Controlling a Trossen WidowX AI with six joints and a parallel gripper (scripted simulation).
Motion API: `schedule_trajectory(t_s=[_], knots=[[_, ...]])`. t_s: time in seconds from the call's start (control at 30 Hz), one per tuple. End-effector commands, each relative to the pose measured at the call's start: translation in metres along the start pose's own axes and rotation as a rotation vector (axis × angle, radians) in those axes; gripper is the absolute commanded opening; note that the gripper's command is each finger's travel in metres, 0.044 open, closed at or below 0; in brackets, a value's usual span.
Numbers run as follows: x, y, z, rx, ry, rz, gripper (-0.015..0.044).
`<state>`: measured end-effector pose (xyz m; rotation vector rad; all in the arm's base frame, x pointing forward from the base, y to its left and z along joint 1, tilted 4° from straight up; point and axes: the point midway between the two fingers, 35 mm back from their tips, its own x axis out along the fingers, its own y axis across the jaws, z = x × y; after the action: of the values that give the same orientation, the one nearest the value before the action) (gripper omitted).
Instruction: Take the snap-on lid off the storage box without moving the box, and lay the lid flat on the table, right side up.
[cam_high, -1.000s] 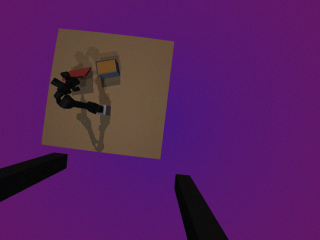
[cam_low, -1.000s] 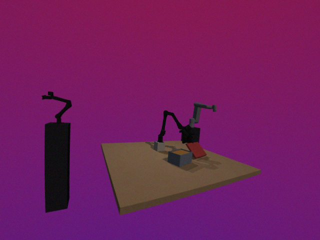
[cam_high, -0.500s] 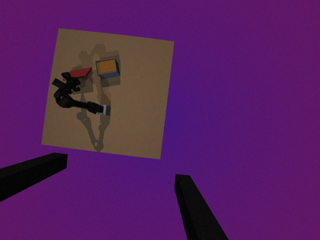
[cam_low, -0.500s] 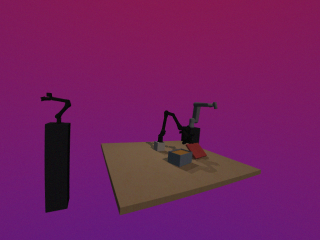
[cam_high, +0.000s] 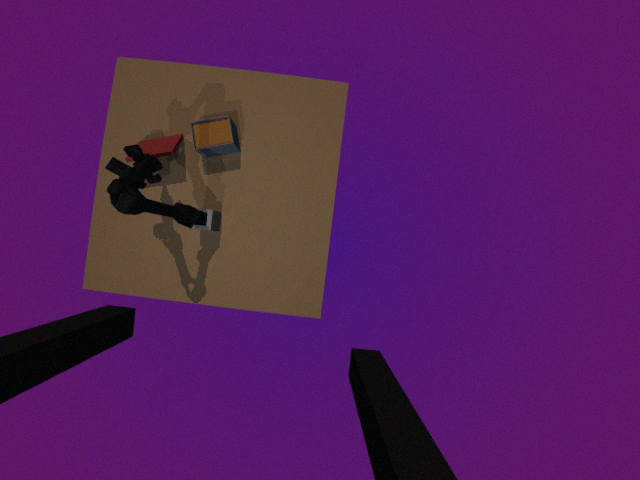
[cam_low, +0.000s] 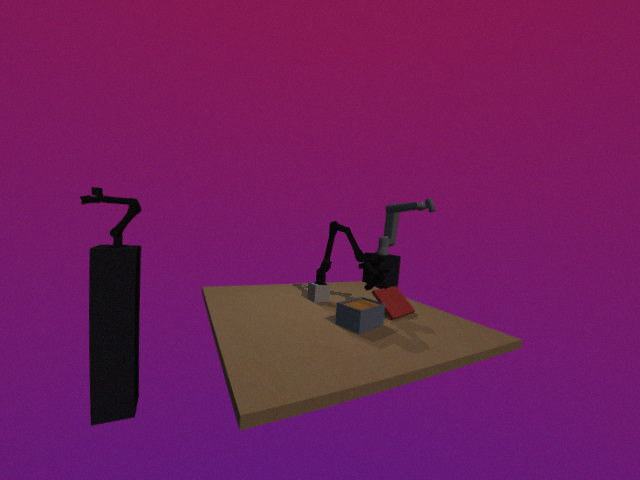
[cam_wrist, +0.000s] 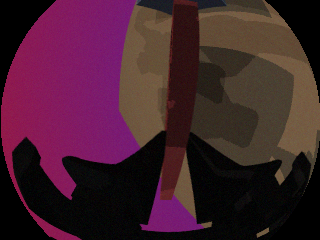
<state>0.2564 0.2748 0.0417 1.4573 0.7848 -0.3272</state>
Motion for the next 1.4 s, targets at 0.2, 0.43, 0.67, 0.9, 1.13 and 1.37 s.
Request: schedule_trajectory(t_s=[0.2, 0.43, 0.67, 0.9, 1.13, 1.37], knots=[[0.006, -0.009, 0.001, -0.006, -0.005, -0.008, 0.0000], [0.009, -0.014, 0.001, -0.006, -0.005, -0.008, 0.0000], [0.013, -0.018, 0.001, -0.006, -0.005, -0.008, 0.0000], [0.016, -0.023, 0.002, -0.006, -0.005, -0.008, 0.0000], [0.020, -0.027, 0.002, -0.006, -0.005, -0.008, 0.0000], [0.024, -0.031, 0.002, -0.006, -0.005, -0.009, 0.0000]])
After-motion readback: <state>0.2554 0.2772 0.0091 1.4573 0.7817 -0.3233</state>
